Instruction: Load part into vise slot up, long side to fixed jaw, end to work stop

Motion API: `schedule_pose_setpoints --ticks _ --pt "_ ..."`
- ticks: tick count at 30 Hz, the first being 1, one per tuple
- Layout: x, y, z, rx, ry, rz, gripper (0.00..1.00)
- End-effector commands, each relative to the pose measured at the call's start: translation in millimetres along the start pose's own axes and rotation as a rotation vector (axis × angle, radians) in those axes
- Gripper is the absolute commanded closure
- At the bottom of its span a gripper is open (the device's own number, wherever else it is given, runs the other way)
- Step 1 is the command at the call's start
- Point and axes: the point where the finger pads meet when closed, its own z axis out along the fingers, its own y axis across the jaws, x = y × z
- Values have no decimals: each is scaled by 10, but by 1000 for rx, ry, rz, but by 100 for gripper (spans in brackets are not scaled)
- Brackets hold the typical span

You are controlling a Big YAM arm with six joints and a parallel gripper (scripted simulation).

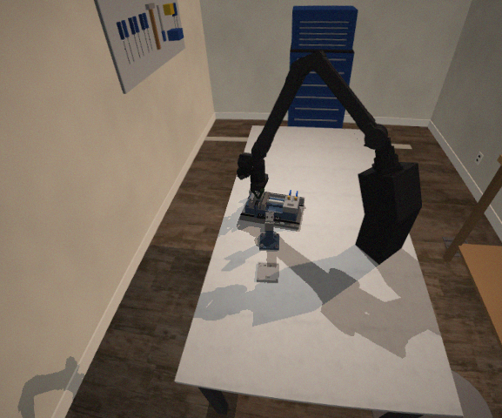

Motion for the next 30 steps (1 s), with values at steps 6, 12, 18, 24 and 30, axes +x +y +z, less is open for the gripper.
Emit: schedule_pose_setpoints --ticks 6,12,18,24,30 --pt "-115 -33 7 -2 -7 -1 100" --pt "-111 -24 21 -2 -4 -2 100" --pt "-121 -24 16 -2 -6 -1 100" --pt "-123 -24 16 -2 -6 -1 100" --pt "-123 -24 16 -2 -6 -1 100"
